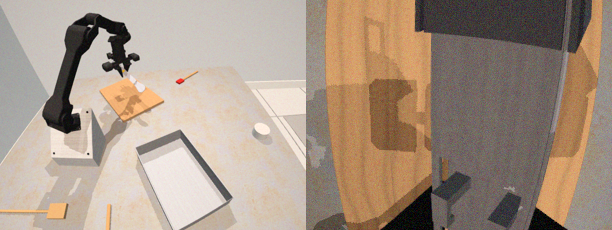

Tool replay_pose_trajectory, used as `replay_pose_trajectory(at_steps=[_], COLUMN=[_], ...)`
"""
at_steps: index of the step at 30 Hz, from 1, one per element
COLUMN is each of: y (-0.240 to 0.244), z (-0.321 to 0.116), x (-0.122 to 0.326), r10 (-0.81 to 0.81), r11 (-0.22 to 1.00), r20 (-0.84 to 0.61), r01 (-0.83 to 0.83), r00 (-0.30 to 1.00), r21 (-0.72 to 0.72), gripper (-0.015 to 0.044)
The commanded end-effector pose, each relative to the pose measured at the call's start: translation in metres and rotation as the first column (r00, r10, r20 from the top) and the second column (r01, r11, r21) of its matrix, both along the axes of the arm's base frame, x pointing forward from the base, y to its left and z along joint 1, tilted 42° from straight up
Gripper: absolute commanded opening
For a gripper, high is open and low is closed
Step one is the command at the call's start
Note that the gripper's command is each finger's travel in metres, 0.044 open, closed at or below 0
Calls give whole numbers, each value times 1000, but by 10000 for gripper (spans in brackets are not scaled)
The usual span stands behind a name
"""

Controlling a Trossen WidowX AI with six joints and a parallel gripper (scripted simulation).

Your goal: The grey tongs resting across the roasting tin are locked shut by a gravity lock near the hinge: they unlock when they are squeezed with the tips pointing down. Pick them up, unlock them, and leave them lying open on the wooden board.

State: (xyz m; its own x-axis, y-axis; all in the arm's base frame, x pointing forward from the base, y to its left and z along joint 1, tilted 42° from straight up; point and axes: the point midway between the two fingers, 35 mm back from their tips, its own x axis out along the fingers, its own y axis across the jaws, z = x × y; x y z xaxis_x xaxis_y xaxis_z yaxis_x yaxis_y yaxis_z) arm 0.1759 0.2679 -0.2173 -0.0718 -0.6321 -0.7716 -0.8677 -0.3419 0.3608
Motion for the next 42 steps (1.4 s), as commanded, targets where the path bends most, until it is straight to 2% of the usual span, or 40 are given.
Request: replay_pose_trajectory(at_steps=[1,42], y=[-5,-50], z=[-6,-56], x=[0,-5], r10=[9,9], r11=[1000,1000], r20=[1,2], r01=[-9,-9], r00=[1000,1000], r21=[-6,-8], gripper=[-150,-150])
